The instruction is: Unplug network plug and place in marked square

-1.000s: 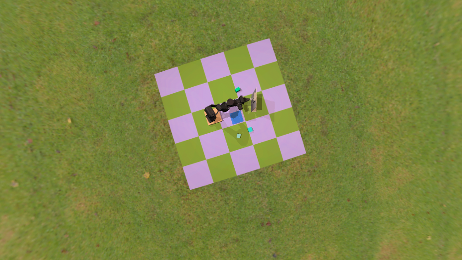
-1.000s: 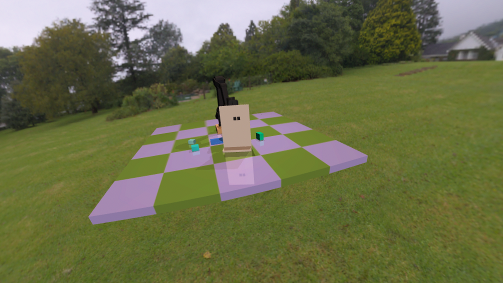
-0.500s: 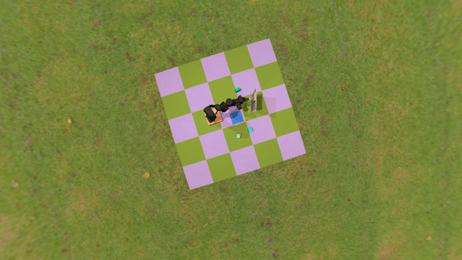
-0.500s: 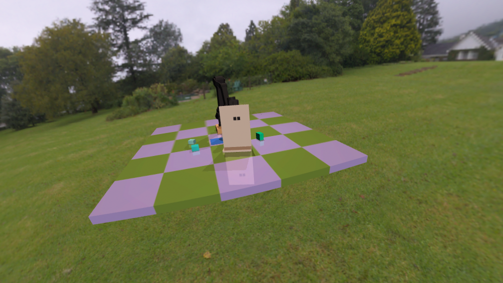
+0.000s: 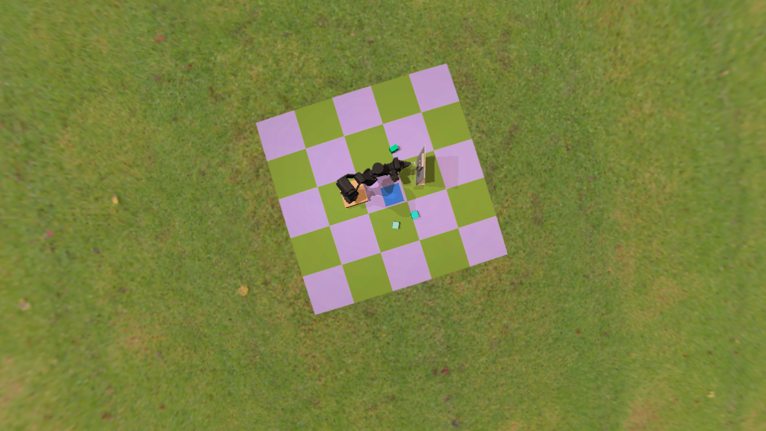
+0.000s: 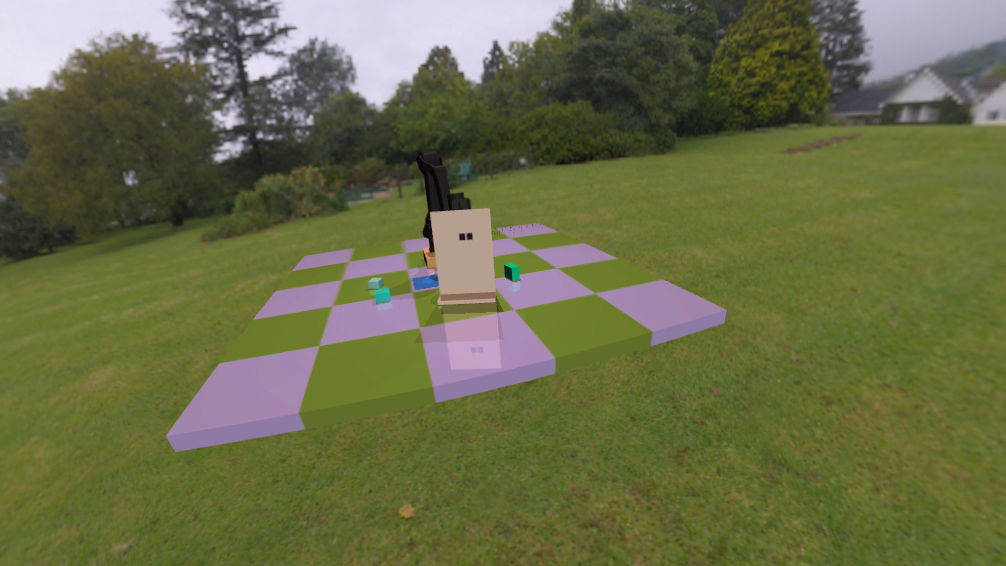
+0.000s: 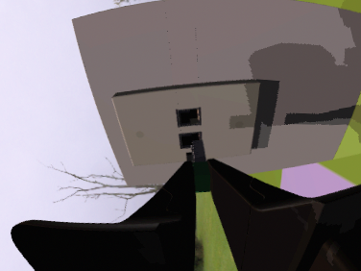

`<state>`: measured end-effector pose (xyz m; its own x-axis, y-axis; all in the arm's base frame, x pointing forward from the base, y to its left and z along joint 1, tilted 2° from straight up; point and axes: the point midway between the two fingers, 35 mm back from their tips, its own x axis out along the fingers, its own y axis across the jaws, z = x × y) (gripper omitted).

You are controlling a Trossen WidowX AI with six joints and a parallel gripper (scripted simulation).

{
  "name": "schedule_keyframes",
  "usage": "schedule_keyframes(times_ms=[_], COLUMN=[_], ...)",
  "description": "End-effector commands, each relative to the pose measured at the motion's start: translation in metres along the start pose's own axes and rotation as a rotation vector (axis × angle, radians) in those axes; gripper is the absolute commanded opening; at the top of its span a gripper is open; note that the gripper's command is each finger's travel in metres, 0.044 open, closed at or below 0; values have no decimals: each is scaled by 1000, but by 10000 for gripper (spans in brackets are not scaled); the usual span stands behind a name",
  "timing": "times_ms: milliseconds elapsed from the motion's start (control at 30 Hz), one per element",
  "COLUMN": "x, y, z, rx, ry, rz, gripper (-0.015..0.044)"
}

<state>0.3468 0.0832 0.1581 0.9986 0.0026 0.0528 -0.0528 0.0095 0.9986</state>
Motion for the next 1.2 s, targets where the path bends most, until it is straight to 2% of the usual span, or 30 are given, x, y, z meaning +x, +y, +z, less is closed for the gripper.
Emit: schedule_keyframes(times_ms=[0,1167], x=[-4,-19], y=[-2,0], z=[0,-10], rx=[0,4], ry=[-3,0], rz=[-5,-3], gripper=[0,0])
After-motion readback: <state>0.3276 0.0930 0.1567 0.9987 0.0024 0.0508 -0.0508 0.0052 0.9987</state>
